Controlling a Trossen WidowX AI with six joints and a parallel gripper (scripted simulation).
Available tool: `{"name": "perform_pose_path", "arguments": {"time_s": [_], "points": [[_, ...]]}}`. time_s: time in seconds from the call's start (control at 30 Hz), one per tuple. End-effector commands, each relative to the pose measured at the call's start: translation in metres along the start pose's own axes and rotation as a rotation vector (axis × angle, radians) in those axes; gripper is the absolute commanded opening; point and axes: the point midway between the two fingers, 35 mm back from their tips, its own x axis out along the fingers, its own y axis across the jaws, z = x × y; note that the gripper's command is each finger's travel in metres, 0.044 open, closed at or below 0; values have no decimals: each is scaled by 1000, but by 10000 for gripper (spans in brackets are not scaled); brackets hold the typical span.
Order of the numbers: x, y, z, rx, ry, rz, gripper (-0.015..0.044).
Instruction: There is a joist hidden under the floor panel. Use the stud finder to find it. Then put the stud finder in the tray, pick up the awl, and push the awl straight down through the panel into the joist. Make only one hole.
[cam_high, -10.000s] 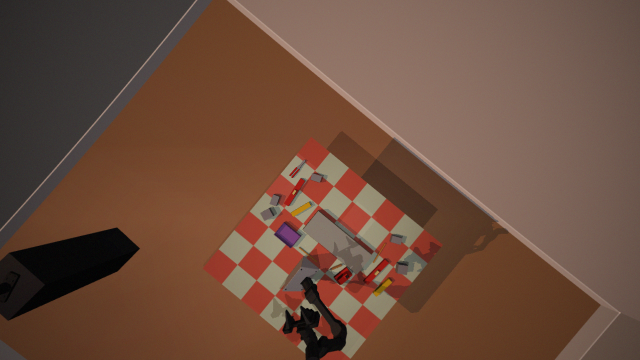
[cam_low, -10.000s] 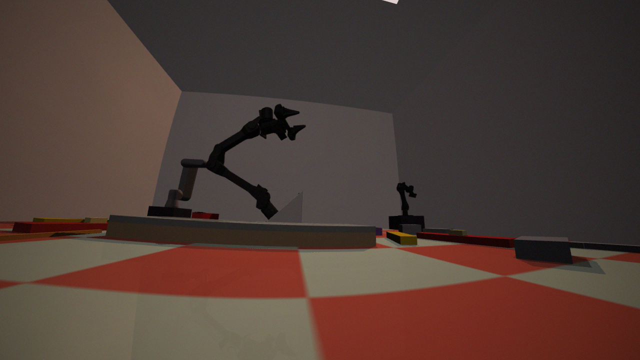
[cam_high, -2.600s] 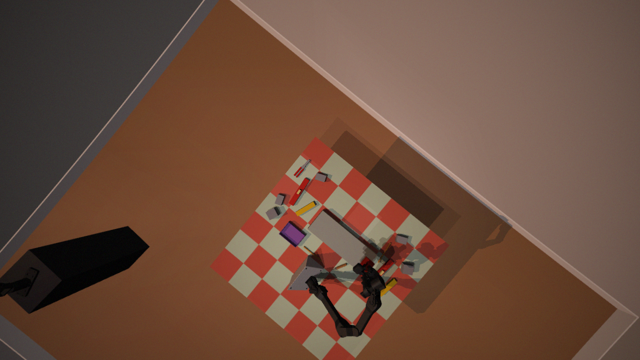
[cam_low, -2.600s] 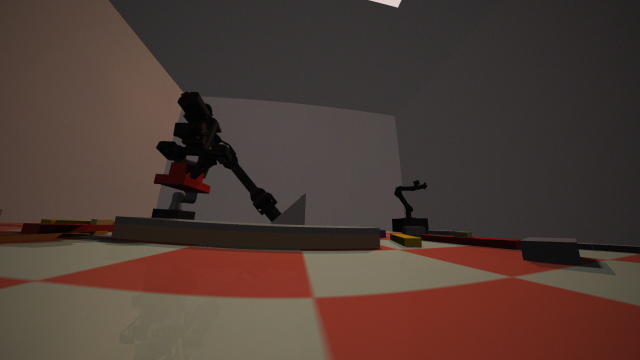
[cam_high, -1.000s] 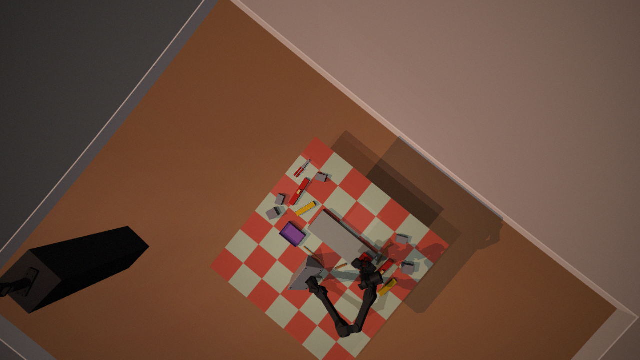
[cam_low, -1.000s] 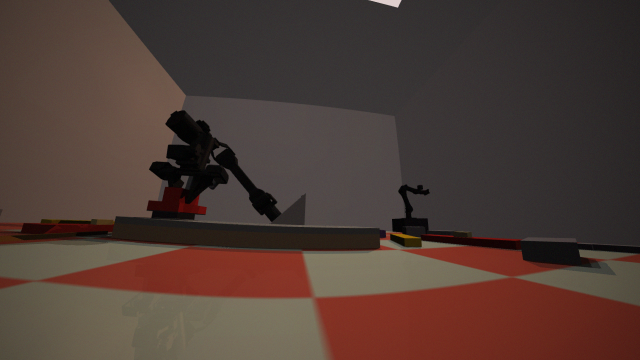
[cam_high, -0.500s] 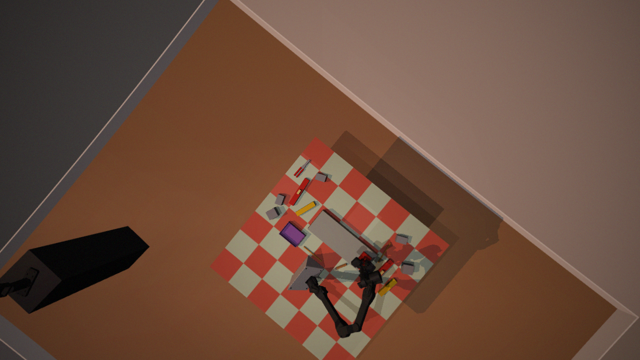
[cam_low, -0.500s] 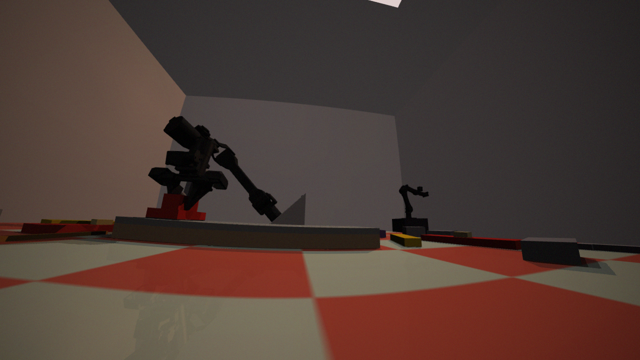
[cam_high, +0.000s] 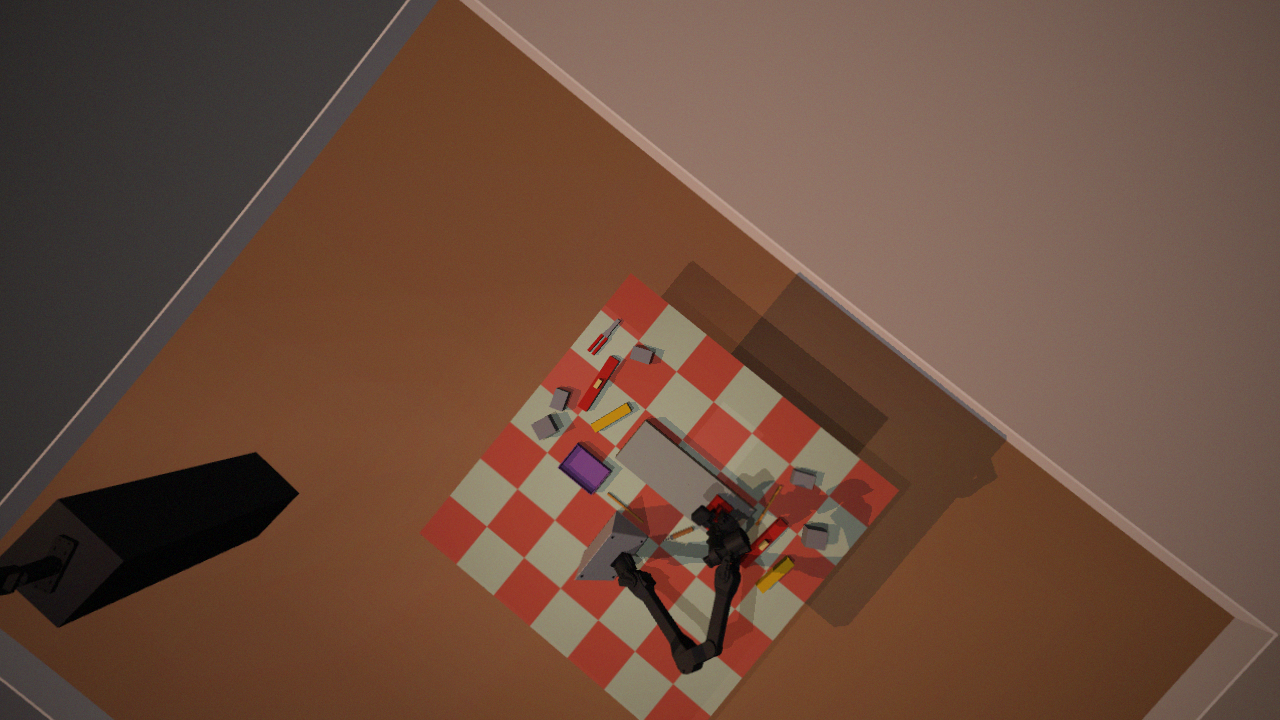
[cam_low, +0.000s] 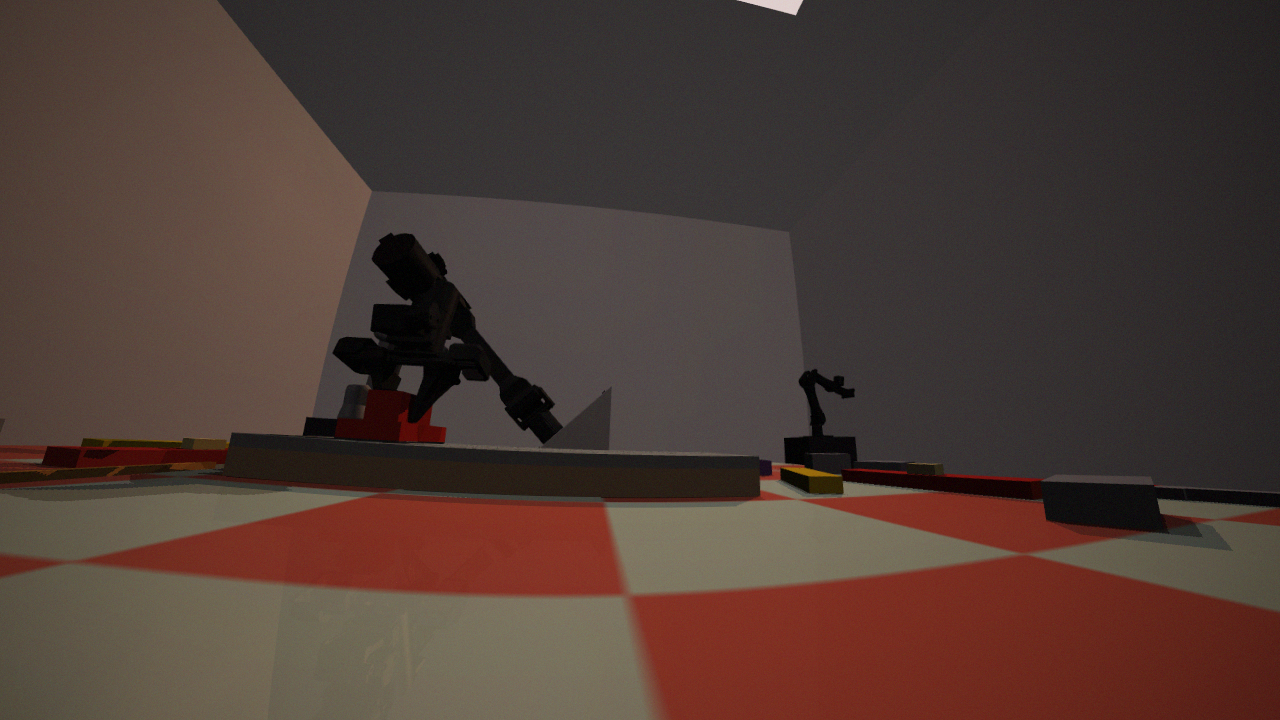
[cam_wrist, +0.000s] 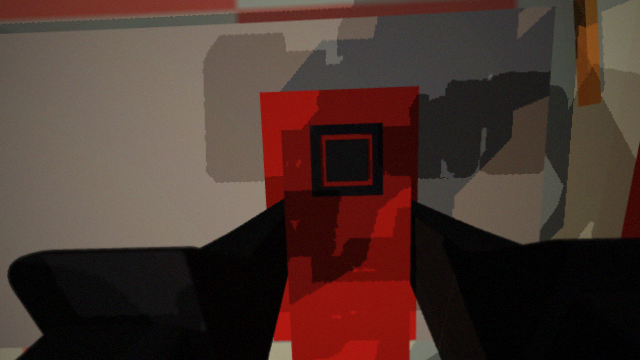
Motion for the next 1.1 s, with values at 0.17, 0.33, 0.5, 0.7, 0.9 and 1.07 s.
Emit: {"name": "perform_pose_path", "arguments": {"time_s": [0.17,0.33,0.5,0.7,0.9,1.07], "points": [[1,39,0,-2,2,2,0],[1,58,0,-2,2,3,0],[1,76,0,-2,2,4,0],[1,99,0,-2,2,5,0],[1,122,0,-1,2,6,0],[1,140,-1,-1,2,7,0]]}}
